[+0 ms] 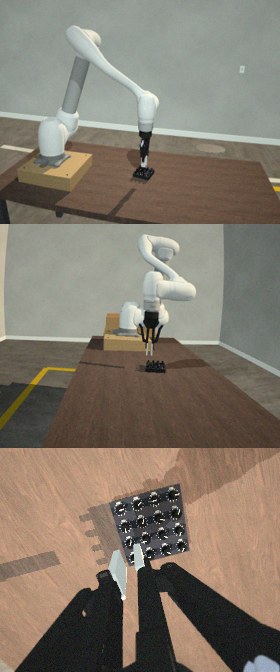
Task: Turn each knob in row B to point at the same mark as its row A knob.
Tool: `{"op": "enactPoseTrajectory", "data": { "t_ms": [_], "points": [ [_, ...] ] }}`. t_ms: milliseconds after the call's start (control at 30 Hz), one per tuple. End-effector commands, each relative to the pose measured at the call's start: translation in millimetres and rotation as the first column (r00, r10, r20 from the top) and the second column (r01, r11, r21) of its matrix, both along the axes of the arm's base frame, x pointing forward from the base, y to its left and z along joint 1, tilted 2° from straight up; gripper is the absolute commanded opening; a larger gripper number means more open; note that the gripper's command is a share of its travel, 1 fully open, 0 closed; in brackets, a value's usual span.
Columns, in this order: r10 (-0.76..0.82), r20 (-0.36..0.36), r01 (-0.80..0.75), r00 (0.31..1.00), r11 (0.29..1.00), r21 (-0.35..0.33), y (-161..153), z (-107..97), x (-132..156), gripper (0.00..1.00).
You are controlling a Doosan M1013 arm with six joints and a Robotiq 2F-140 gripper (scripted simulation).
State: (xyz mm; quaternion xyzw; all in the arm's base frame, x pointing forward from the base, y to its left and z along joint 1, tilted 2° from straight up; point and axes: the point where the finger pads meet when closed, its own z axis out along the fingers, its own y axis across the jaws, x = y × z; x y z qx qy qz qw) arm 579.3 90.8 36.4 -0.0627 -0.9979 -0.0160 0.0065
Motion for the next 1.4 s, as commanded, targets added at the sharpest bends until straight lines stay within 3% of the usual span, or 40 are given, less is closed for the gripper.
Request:
{"op": "enactPoseTrajectory", "data": {
  "t_ms": [0, 667, 1367],
  "points": [
    [0.000, 0.000, 0.000, 1.000, 1.000, 0.000, 0.0, 0.1, 0.0, 0.12],
    [0.000, 0.000, 0.000, 1.000, 1.000, 0.000, 0.3, -6.0, -0.1, 0.12],
    [0.000, 0.000, 0.000, 1.000, 1.000, 0.000, 1.3, -29.8, -0.3, 0.12]
  ]
}}
